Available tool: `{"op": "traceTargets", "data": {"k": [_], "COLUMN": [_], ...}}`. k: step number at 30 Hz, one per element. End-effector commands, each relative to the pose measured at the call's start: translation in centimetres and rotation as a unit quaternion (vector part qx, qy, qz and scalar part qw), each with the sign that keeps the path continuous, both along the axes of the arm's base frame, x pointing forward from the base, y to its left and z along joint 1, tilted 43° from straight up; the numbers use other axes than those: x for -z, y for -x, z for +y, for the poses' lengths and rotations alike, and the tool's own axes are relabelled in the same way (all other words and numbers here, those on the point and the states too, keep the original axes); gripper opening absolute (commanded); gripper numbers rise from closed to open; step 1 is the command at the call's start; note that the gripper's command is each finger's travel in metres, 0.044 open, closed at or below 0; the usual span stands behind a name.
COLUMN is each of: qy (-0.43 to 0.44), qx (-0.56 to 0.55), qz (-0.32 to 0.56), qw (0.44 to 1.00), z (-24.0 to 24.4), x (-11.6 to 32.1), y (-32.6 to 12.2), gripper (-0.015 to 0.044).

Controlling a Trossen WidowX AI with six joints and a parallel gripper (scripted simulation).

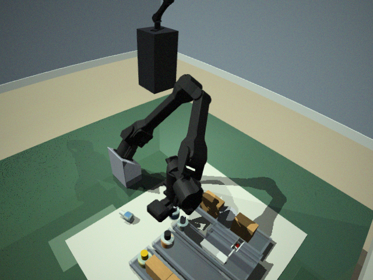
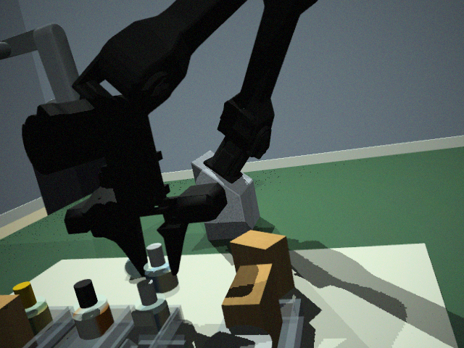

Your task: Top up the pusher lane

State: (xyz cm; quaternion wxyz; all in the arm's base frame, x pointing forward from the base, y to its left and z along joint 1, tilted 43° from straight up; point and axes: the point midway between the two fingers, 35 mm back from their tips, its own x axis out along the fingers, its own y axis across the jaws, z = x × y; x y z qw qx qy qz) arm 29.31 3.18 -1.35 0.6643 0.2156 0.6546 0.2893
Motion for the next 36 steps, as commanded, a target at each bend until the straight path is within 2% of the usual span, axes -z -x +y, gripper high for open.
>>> {"op": "traceTargets", "data": {"k": [1, 36], "qy": [-0.003, -0.003], "qx": [0.002, 0.002], "qz": [0.005, 0.005], "qw": [1.000, 1.000], "z": [0.4, 0.5], "x": [0.4, 0.4], "y": [0.3, -1.2], "gripper": [0.0000, 0.0000]}}
